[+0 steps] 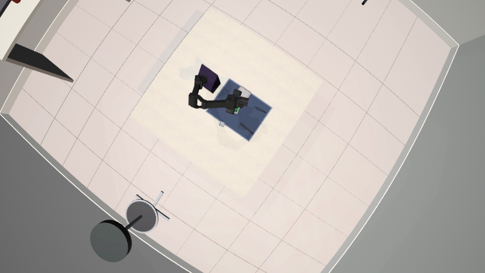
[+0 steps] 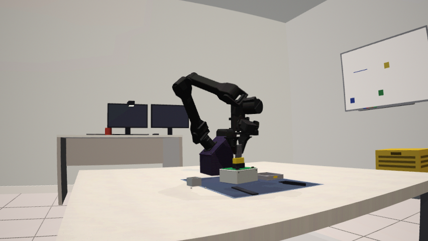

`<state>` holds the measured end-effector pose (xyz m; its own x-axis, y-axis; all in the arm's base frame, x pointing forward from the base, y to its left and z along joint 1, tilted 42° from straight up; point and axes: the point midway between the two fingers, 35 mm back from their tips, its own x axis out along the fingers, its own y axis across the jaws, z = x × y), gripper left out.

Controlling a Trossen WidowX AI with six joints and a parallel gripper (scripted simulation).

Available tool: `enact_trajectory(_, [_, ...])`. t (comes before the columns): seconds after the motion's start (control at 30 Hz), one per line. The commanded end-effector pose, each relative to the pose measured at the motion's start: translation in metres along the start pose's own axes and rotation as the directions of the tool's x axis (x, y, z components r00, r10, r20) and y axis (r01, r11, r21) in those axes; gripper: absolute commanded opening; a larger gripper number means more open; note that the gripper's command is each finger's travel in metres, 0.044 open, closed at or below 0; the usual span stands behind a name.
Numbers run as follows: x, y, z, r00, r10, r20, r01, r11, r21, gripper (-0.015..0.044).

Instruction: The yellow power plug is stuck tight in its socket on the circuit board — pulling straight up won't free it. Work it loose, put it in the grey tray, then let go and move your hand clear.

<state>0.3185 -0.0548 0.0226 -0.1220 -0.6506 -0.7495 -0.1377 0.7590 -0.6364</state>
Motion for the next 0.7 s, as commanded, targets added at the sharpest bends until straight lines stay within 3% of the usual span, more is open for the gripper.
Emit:
enact_trajectory(0.0, [-0.014,0.012,0.000,0.993,-0.113,0.029,0.113,0.993,-0.014,0.0000])
enact_trajectory(0.2, [-0.015,0.014,0.000,0.991,-0.134,0.029,0.135,0.991,-0.014,0.0000])
enact_trajectory(0.5, [-0.017,-0.005,0.000,0.995,0.091,0.026,-0.091,0.996,-0.019,0.0000])
enact_trajectory(0.67, [-0.018,-0.007,0.000,0.993,0.114,0.025,-0.114,0.993,-0.020,0.0000])
